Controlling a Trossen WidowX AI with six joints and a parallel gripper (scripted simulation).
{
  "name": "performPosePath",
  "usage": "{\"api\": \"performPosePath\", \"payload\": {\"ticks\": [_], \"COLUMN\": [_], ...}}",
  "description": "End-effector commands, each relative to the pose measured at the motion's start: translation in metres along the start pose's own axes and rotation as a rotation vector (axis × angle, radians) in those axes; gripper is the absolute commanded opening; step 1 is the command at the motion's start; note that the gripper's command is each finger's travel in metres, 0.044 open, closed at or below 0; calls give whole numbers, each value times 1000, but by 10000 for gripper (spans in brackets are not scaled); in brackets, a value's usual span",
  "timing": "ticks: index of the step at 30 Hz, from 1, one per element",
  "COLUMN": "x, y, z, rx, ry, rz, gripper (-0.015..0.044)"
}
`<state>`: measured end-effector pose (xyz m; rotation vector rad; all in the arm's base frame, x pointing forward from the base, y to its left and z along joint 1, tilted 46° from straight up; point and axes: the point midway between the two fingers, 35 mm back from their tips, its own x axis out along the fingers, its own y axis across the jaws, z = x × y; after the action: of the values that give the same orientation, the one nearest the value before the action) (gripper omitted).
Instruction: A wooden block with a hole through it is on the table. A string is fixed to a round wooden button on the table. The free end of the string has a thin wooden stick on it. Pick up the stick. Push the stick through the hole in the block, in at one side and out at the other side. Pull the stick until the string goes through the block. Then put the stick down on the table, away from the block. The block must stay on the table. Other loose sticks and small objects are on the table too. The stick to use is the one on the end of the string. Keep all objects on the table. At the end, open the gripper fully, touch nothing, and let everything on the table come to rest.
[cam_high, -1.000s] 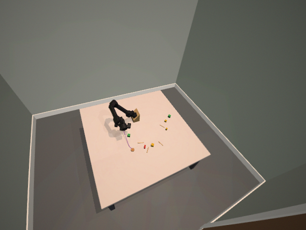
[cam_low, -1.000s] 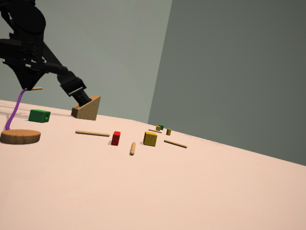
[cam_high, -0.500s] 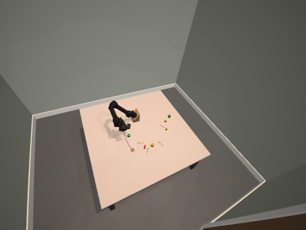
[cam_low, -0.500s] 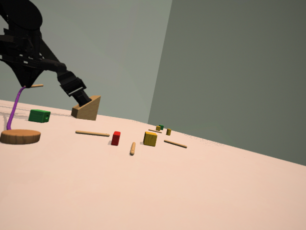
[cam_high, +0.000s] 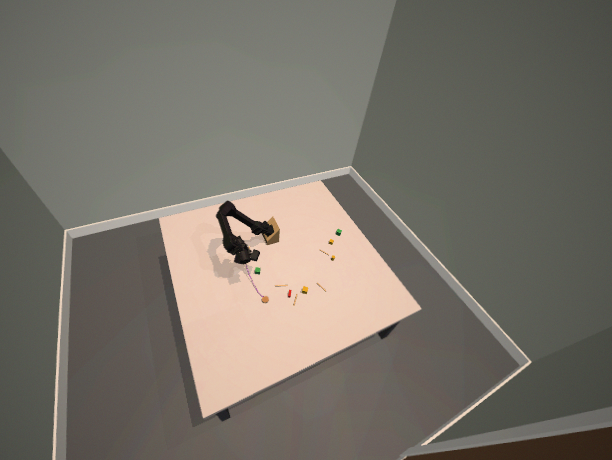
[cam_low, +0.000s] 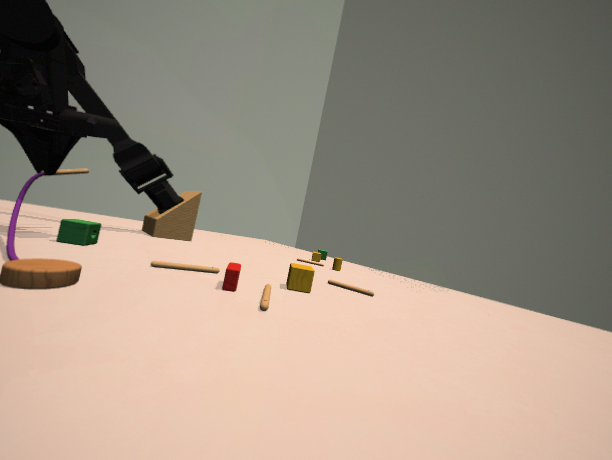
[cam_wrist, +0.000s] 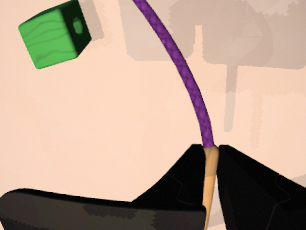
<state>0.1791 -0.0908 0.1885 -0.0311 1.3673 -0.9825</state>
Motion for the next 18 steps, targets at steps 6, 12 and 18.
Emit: {"api": "performPosePath", "payload": {"ticks": [6,12,18], "x": [-4,-5,-6], "y": [-2,-3,-5], "z": [8,12,17], "rx": [113,178,243], "ry": [-1,2,4], "rz": [42,63,84], "gripper": [0,0,0]}}
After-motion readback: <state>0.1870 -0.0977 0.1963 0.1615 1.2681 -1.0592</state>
